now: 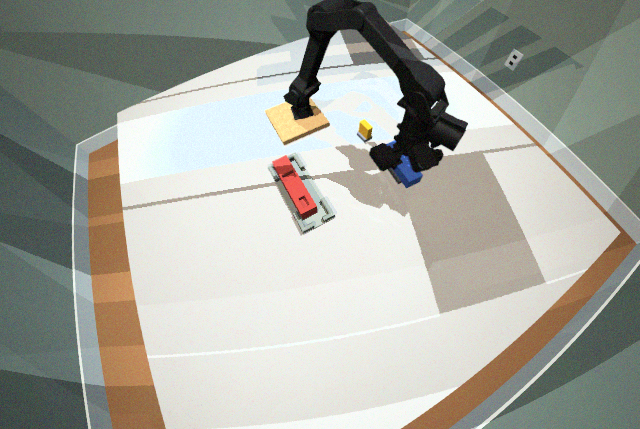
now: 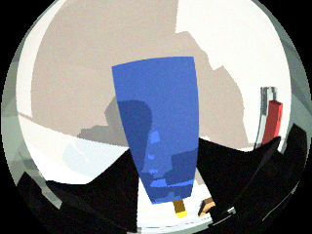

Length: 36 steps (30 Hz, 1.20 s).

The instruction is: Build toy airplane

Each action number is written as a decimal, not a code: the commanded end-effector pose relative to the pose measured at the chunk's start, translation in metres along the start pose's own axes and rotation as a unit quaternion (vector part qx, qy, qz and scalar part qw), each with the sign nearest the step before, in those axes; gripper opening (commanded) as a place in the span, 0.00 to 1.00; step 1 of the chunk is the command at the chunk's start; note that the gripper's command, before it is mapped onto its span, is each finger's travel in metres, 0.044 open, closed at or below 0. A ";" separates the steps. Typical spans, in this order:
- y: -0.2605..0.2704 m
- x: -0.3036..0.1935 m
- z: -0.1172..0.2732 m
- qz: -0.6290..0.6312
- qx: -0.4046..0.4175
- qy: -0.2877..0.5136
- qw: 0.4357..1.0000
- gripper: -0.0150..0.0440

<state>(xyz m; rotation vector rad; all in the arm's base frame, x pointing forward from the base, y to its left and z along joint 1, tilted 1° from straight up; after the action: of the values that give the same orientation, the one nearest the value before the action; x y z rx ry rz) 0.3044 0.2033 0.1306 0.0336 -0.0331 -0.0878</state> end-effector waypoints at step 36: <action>-0.006 0.000 0.108 0.000 -0.010 0.013 1.000 0.25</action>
<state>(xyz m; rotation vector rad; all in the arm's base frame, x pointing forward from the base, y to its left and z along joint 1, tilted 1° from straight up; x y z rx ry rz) 0.2986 0.2010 0.2361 0.0139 -0.0067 -0.0609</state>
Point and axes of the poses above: the point midway between the two fingers, 35 mm back from their tips, its own z axis back along the fingers, its own y axis across the jaws, x = y × z, the point moved 7 cm from there along z, back along the fingers, and after that the axes turned 14 degrees about -z, right-handed, at the moved point
